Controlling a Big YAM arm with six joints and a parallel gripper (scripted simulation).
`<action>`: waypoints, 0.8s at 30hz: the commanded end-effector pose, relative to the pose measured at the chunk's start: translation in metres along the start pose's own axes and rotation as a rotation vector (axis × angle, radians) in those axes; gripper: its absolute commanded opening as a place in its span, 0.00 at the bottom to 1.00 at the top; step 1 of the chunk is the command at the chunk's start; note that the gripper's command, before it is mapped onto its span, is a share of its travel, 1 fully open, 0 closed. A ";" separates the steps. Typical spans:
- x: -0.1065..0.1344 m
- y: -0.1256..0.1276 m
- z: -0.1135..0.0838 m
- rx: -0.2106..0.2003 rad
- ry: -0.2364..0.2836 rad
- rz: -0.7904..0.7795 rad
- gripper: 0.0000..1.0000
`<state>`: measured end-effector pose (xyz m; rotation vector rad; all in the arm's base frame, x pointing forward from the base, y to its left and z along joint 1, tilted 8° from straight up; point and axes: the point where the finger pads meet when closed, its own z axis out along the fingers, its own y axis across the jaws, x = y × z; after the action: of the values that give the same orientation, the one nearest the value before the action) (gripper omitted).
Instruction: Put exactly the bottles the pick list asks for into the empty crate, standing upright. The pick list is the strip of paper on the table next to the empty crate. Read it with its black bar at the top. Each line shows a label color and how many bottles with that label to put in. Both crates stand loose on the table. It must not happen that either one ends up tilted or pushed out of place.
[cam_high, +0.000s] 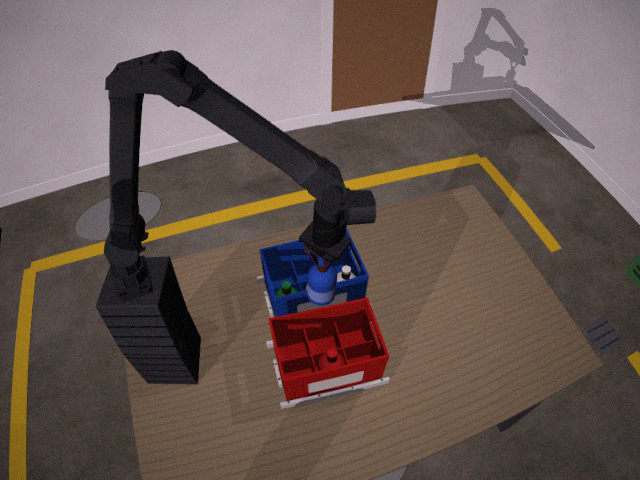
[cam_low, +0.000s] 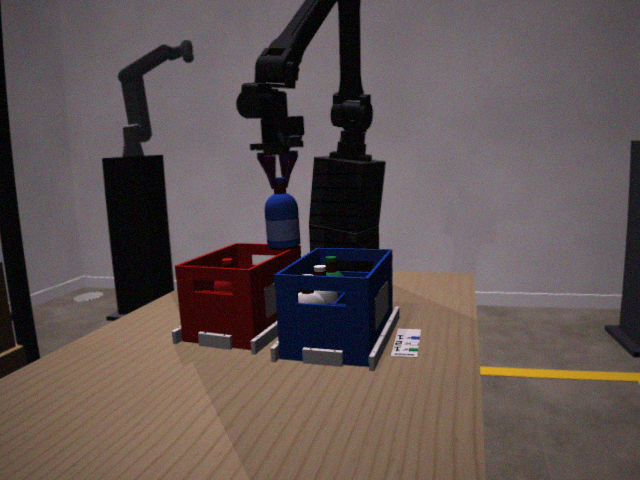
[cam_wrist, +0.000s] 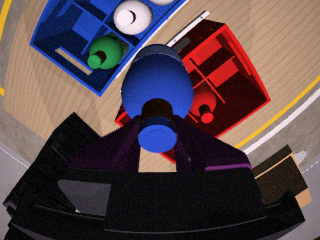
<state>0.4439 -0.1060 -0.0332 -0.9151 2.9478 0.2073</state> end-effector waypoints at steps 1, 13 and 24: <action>-0.020 -0.002 -0.032 0.067 -0.052 -0.002 0.00; -0.034 0.011 -0.037 0.080 -0.067 -0.005 0.00; -0.038 0.016 -0.043 0.093 -0.081 0.015 0.00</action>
<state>0.4335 -0.0631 -0.0263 -0.9280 2.9453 0.2037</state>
